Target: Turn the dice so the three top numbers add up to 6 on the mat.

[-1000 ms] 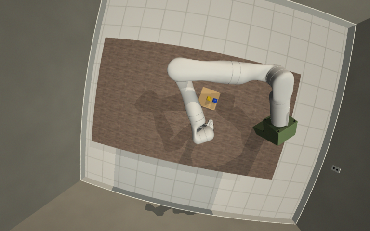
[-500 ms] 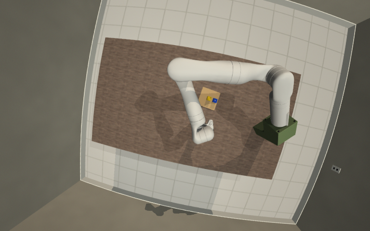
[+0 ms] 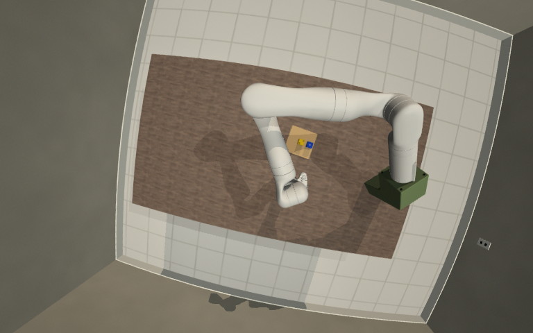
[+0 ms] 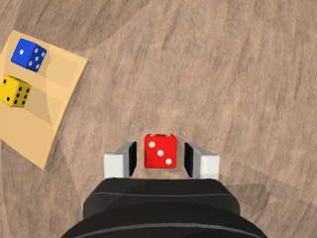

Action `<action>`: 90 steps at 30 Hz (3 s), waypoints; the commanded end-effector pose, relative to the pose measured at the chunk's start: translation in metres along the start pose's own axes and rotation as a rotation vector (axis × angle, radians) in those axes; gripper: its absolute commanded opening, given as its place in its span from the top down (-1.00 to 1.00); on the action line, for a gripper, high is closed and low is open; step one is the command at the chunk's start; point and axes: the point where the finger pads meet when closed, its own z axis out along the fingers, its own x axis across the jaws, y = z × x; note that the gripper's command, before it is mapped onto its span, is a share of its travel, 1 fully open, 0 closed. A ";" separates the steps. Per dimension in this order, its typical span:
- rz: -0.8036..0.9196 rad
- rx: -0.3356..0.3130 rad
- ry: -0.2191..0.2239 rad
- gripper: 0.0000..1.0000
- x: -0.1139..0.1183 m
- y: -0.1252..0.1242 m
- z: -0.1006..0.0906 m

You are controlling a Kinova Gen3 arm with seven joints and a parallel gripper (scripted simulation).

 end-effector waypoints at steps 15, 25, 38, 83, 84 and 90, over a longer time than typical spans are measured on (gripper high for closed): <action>0.000 -0.002 0.001 -0.74 0.000 0.001 -0.001; 0.000 -0.002 0.001 -0.74 0.000 0.001 -0.001; 0.000 -0.002 0.001 -0.74 0.000 0.001 0.000; 0.000 -0.002 0.001 -0.74 0.001 0.001 0.035; 0.000 -0.002 0.001 -0.74 0.001 0.001 0.035; 0.000 -0.002 0.001 -0.74 0.001 0.001 0.035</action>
